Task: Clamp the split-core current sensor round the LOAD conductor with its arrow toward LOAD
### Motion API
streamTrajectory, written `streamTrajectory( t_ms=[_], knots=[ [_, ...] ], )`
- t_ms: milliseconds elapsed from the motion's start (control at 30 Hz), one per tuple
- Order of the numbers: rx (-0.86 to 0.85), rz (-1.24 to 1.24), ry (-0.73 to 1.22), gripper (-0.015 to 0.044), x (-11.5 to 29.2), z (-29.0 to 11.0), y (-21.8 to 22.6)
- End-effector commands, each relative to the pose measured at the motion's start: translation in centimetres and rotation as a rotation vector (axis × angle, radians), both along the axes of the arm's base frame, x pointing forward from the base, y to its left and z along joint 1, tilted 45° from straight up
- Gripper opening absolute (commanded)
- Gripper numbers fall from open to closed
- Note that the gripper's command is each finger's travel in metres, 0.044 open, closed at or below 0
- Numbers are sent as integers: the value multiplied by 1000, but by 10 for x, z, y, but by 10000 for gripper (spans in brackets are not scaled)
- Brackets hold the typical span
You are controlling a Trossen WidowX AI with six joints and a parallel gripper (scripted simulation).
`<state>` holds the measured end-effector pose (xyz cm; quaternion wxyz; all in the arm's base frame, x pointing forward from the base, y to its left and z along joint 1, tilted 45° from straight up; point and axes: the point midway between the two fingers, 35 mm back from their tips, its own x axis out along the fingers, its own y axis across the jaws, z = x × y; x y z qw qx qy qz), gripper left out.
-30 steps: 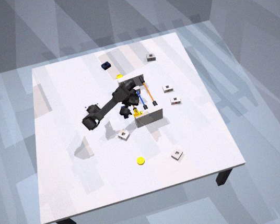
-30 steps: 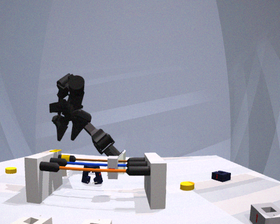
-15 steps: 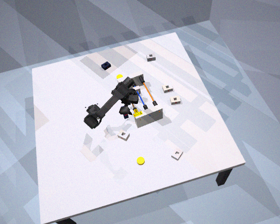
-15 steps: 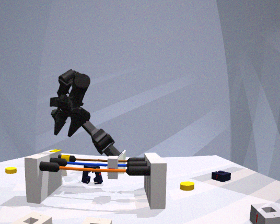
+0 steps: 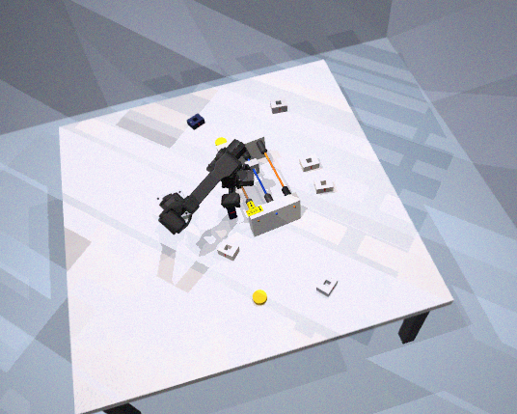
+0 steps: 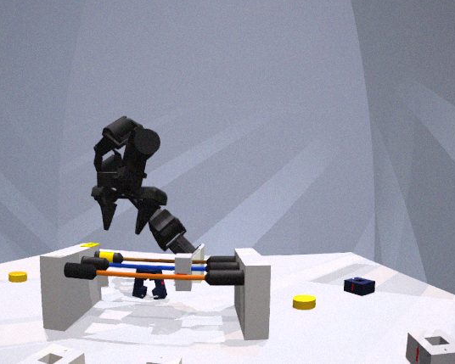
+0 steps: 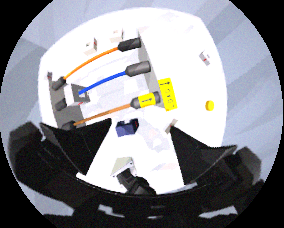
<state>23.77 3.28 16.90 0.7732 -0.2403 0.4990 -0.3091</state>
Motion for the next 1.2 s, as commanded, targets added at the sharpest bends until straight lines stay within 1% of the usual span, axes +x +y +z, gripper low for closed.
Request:
streamTrajectory(
  t_ms=[0,67,367,1167],
  knots=[
    [10,63,340,440,-29,-54,9],
    [15,72,392,440,-35,-62,10],
    [15,72,392,440,-34,-64,8],
    [16,73,391,440,-29,-92,-19]
  ],
)
